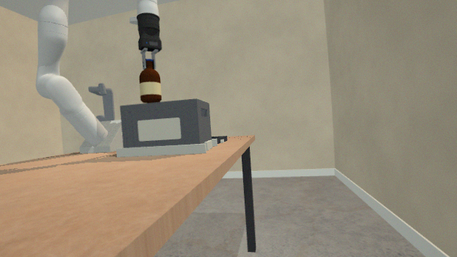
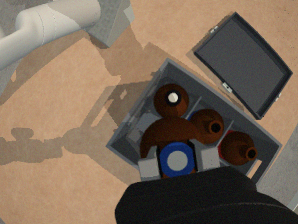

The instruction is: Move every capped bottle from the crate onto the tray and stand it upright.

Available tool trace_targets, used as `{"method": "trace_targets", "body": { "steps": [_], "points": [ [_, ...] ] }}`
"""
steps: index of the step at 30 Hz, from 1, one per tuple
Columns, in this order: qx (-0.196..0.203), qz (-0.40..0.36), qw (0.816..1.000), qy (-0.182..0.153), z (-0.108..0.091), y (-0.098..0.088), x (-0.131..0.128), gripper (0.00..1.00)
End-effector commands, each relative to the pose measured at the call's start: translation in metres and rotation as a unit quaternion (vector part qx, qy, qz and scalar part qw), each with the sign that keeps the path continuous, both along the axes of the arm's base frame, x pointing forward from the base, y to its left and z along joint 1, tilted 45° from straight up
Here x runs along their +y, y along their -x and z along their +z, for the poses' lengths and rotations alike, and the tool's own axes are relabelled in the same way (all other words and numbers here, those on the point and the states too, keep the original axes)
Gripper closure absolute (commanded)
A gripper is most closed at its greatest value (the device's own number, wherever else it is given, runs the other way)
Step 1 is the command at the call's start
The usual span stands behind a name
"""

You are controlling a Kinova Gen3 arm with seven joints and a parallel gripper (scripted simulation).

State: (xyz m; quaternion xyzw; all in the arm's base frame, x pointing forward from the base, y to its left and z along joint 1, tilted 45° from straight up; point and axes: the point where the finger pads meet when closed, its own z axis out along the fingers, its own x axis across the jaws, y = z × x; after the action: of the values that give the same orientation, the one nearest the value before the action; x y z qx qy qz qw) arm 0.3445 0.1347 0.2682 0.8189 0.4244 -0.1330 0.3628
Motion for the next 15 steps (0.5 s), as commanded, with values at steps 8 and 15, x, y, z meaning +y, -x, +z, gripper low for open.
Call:
{"method": "trace_targets", "body": {
  "steps": [8,15],
  "points": [
    [0.003,-0.003,1.0,-0.001,-0.017,-0.005,0.016,1.0],
    [0.004,0.002,1.0,-0.001,-0.02,-0.006,0.02,1.0]
  ]
}}
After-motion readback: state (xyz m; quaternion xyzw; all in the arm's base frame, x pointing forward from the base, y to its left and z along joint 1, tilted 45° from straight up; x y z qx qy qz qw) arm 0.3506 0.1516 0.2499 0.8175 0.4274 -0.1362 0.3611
